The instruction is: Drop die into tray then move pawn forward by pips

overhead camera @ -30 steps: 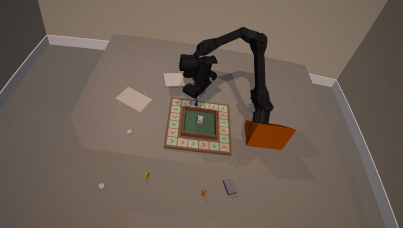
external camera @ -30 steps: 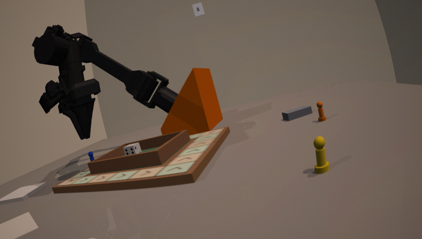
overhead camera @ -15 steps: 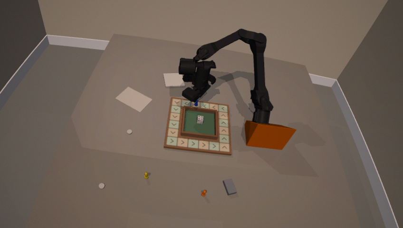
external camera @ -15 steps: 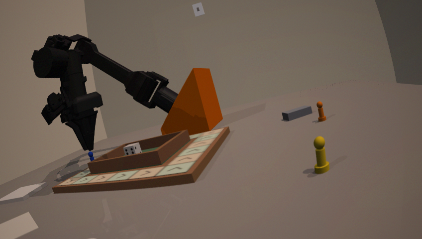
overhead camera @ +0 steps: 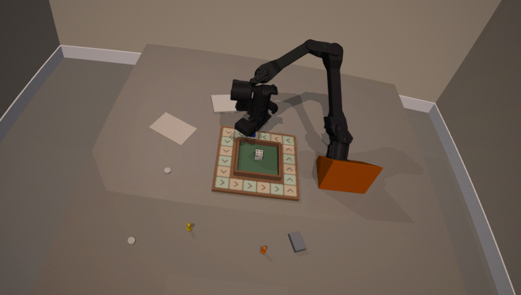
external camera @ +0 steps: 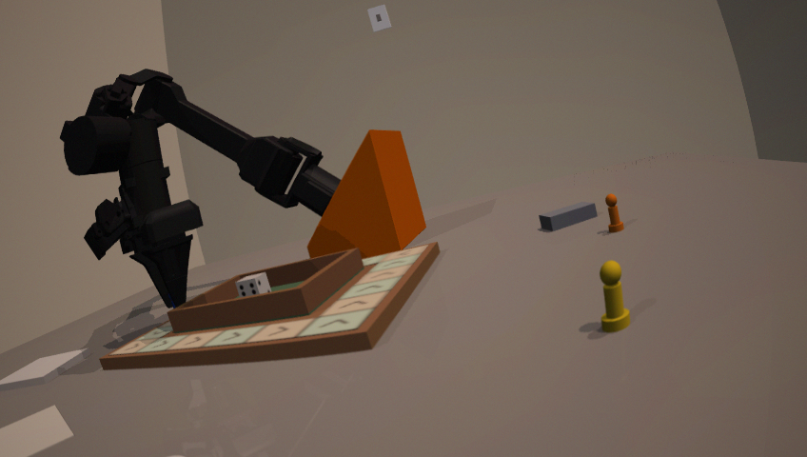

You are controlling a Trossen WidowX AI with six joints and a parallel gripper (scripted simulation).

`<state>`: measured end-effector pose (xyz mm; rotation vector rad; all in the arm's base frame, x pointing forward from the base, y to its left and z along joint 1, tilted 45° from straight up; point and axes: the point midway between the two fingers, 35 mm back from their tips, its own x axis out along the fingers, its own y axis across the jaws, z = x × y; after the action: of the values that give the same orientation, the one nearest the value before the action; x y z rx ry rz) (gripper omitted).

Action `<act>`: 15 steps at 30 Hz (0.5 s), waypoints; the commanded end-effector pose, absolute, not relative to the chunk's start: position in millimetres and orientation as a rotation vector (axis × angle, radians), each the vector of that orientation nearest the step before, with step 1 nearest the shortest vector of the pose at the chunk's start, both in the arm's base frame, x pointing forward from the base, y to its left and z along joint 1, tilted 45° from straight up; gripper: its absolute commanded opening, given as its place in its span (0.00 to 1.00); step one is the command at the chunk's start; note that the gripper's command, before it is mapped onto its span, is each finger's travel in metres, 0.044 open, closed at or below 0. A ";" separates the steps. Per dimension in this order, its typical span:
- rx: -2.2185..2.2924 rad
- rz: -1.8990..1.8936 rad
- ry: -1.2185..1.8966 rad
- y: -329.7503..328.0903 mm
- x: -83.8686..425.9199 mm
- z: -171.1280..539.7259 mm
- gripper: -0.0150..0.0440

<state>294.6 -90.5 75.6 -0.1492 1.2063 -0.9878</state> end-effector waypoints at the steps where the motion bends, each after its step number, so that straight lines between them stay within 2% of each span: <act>1: -0.158 -0.988 1.209 -94.0 293.1 71.7 0.59; 7: -0.158 -0.988 1.209 -94.0 293.1 71.7 0.33; 15: -0.158 -0.988 1.209 -94.0 293.1 71.7 0.25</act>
<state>293.0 -93.5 71.8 -0.1529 1.2096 -0.9882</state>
